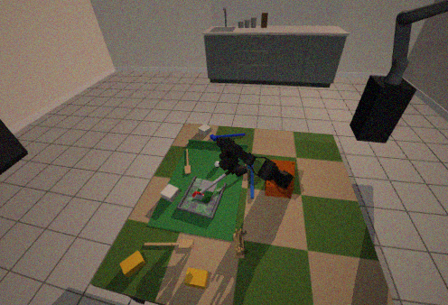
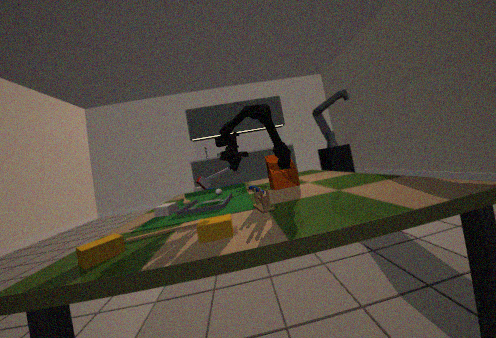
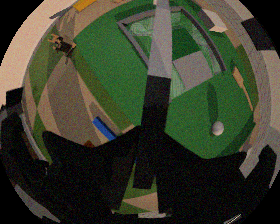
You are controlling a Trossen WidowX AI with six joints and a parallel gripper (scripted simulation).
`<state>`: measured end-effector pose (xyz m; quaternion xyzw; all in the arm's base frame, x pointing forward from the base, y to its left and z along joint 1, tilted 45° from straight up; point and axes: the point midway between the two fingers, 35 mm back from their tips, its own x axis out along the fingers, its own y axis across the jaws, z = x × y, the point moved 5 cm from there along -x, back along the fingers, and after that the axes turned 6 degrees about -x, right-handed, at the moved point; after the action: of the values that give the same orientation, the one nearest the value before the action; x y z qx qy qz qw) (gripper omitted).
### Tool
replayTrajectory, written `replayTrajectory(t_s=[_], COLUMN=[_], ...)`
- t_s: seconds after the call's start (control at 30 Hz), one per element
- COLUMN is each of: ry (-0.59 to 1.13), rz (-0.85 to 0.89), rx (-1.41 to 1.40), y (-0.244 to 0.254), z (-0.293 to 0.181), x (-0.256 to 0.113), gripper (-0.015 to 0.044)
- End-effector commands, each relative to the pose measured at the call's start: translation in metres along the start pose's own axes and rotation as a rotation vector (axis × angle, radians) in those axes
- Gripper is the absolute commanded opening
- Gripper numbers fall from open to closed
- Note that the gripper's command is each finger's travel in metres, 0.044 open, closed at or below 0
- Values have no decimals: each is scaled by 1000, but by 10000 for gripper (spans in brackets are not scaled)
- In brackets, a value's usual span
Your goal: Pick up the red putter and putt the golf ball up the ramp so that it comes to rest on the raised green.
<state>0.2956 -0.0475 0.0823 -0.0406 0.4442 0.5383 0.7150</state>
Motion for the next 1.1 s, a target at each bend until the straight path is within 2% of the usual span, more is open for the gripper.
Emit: replayTrajectory(t_s=[0.0,0.4,0.8,1.07], ry=[17,55,78,79], rz=[-18,-37,-28,-26], rx=[145,533,905,925], y=[-17,-50,-60,-60], z=[-27,-109,-195,-200], x=[-6,-14,-13,-10], gripper=[0,0,0,0])
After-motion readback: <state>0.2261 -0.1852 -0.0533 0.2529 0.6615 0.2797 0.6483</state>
